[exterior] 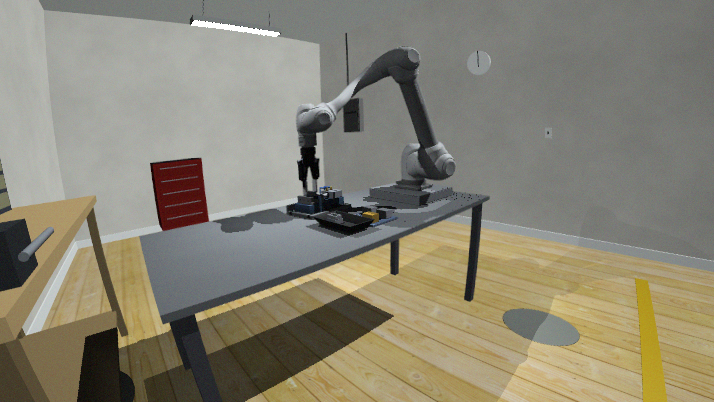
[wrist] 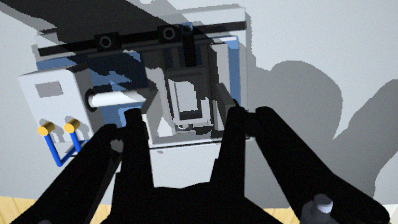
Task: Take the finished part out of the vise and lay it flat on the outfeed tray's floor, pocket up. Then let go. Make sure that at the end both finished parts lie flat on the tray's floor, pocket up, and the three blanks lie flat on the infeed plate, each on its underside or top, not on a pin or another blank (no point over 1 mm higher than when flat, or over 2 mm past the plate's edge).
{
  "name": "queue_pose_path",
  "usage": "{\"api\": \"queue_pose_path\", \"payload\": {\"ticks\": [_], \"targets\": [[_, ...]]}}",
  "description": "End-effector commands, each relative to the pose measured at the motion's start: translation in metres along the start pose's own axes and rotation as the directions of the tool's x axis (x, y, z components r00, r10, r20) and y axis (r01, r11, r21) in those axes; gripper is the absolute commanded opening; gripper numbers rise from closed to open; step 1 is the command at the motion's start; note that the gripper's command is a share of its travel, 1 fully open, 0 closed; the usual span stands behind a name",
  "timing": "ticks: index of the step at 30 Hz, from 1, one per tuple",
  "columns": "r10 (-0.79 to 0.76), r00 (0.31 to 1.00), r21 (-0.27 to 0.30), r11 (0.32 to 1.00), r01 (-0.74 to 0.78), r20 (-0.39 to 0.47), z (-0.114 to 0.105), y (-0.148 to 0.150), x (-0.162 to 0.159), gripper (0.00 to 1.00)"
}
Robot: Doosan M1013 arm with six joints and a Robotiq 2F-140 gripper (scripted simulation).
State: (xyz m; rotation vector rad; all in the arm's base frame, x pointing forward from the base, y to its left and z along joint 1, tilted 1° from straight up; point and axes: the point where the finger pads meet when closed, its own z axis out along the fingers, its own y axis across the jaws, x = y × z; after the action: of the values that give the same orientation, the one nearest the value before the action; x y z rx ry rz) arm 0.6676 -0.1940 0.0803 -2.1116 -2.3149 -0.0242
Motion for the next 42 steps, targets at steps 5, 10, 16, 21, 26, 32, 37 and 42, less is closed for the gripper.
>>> {"api": "queue_pose_path", "payload": {"ticks": [5,10,16,21,26,32,37,42], "targets": [[0.0,1.0,0.0,1.0,0.0,0.0,-0.0001,0.0,0.0,0.4],[0.0,1.0,0.0,1.0,0.0,0.0,-0.0001,0.0,0.0,0.4],[0.0,1.0,0.0,1.0,0.0,0.0,-0.0001,0.0,0.0,0.4],[0.0,1.0,0.0,1.0,0.0,0.0,-0.0001,0.0,0.0,0.4],[0.0,1.0,0.0,1.0,0.0,0.0,-0.0001,0.0,0.0,0.4],[0.0,1.0,0.0,1.0,0.0,0.0,-0.0001,0.0,0.0,0.4],[0.0,1.0,0.0,1.0,0.0,0.0,-0.0001,0.0,0.0,0.0],[0.0,1.0,0.0,1.0,0.0,0.0,-0.0001,0.0,0.0,0.0]]}}
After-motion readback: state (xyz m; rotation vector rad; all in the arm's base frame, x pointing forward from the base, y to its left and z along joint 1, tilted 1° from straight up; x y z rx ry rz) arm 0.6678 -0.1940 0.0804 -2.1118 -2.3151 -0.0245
